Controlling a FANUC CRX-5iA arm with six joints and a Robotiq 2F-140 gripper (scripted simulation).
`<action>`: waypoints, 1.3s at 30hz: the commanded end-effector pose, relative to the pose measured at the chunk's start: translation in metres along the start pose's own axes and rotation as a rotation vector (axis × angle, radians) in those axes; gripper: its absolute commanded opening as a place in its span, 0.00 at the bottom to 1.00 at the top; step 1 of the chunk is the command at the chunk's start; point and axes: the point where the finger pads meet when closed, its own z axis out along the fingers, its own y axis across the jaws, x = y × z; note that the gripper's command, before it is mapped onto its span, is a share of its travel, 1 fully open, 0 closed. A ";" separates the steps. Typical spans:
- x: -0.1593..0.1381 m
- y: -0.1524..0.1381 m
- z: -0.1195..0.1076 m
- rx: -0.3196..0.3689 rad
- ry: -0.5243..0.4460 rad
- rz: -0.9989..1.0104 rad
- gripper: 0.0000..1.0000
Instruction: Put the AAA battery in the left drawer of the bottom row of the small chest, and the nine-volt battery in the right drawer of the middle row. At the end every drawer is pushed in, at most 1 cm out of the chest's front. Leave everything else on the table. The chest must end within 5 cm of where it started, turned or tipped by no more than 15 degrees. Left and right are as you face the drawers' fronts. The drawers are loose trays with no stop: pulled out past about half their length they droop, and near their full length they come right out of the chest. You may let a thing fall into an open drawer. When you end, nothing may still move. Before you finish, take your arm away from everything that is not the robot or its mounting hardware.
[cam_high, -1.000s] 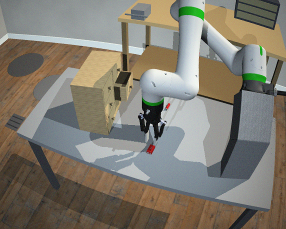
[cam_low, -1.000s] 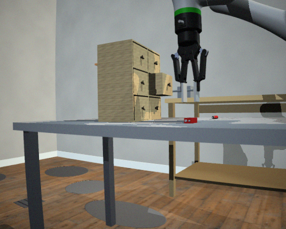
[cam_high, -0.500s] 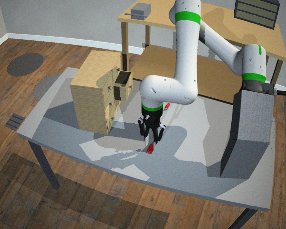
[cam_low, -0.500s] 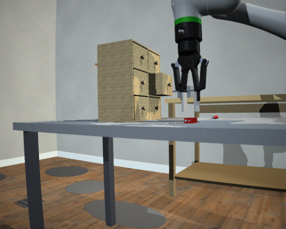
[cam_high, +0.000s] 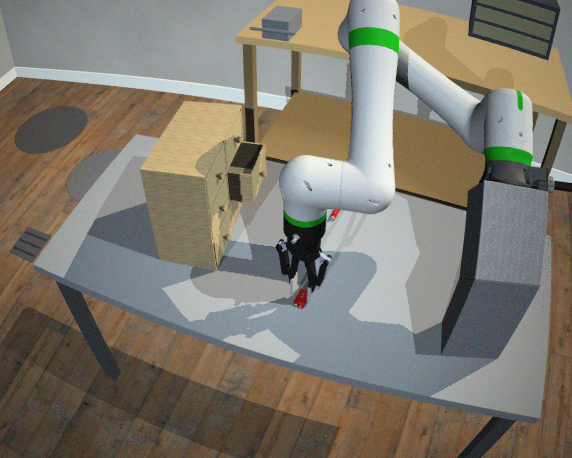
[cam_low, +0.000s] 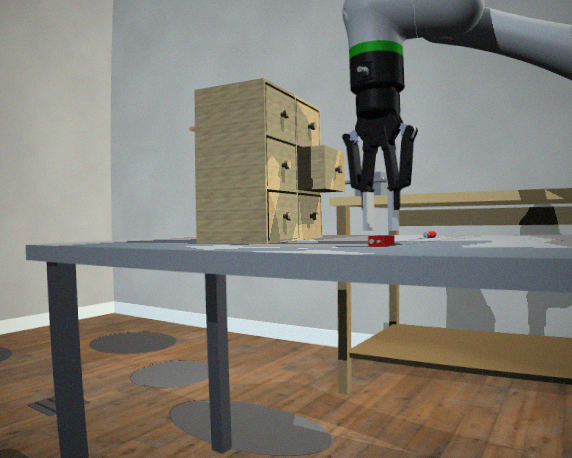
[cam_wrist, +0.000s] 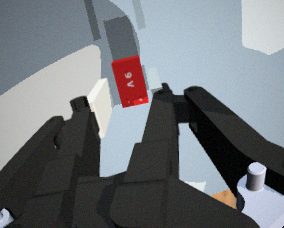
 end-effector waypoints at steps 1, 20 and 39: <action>0.000 0.000 0.000 0.000 0.000 0.000 0.26; 0.000 0.000 0.000 0.000 0.000 0.000 0.26; 0.000 0.000 0.025 0.000 0.000 0.000 0.26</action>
